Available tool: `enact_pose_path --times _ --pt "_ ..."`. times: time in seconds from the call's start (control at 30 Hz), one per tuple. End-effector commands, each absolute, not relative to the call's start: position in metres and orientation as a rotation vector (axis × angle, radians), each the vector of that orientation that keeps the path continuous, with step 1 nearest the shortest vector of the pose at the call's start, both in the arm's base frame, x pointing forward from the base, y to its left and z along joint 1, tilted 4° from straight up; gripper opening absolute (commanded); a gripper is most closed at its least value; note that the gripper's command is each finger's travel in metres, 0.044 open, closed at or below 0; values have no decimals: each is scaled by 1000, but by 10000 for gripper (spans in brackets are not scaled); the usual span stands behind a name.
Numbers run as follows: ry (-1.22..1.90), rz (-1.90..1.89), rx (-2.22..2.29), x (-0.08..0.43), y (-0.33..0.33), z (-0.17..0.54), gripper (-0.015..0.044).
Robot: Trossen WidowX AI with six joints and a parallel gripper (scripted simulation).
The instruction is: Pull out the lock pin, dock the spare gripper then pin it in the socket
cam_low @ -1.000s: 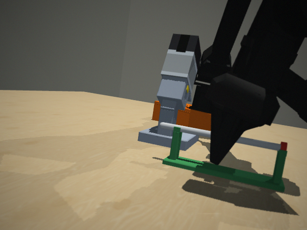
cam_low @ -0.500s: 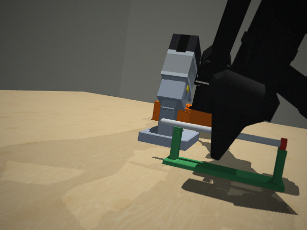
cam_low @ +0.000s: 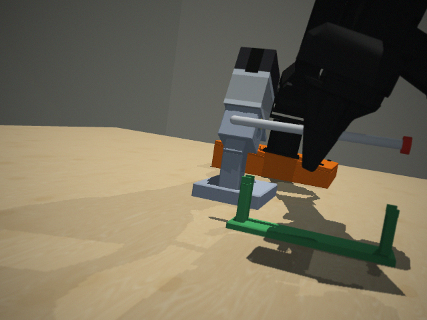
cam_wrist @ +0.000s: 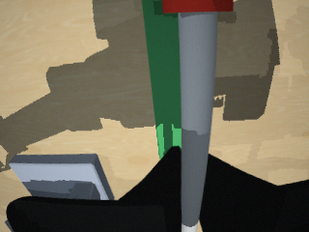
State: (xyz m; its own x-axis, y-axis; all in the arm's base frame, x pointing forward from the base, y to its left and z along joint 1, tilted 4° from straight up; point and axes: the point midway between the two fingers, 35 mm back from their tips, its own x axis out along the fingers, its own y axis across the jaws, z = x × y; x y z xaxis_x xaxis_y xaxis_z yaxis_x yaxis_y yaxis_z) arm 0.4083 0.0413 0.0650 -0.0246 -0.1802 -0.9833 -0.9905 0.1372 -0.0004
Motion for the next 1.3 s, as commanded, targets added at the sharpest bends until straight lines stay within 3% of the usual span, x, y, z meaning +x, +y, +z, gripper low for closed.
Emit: enact_pose_path --times 0.0,0.53,1.27 --pt "1403 1023 -1234 408 41 80 0" --pt "1411 1023 -1231 406 41 78 1" --pt "1408 1032 -1232 345 62 95 0"
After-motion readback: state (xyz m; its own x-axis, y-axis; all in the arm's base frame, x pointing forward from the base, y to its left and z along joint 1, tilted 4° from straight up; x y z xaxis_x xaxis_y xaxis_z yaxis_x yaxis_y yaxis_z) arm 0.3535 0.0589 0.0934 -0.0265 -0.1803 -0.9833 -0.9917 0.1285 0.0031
